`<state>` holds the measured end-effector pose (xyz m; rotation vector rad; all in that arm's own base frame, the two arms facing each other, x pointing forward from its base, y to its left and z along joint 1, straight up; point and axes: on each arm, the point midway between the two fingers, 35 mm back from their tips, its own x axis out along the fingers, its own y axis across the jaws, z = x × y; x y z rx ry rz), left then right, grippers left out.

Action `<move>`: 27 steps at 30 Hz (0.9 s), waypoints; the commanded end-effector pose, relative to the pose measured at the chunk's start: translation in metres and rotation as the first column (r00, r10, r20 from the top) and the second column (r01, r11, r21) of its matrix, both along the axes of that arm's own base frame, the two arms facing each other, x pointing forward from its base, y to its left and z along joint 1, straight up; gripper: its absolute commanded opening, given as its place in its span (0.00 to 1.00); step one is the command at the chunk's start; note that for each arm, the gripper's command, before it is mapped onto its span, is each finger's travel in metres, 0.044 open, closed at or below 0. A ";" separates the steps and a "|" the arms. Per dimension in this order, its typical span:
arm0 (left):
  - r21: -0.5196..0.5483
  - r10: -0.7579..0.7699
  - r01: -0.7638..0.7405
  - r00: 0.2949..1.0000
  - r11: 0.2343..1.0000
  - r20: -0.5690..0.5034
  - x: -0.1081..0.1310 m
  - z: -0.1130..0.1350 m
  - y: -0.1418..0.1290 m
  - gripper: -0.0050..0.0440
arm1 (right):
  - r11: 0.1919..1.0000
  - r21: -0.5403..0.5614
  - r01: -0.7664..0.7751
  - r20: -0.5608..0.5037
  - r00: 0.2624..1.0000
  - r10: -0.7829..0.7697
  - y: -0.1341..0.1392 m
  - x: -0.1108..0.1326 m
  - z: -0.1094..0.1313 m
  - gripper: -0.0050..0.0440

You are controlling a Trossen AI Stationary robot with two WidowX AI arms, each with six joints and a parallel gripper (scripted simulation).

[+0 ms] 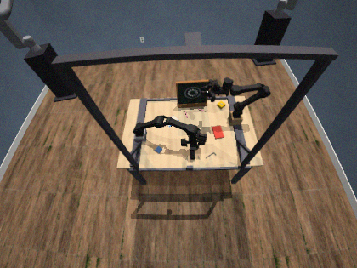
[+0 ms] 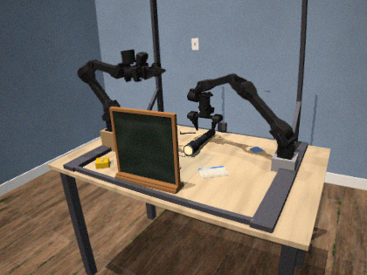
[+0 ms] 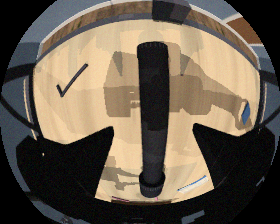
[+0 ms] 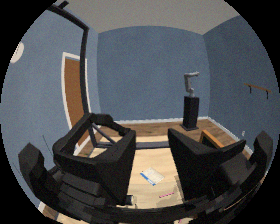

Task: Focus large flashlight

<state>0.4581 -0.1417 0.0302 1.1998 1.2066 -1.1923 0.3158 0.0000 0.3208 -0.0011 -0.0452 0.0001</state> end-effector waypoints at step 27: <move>-0.004 0.001 -0.001 1.000 1.000 0.020 0.002 -0.027 0.000 1.00 | 1.000 -0.005 0.004 0.016 1.000 -0.004 -0.001 -0.001 0.007 0.44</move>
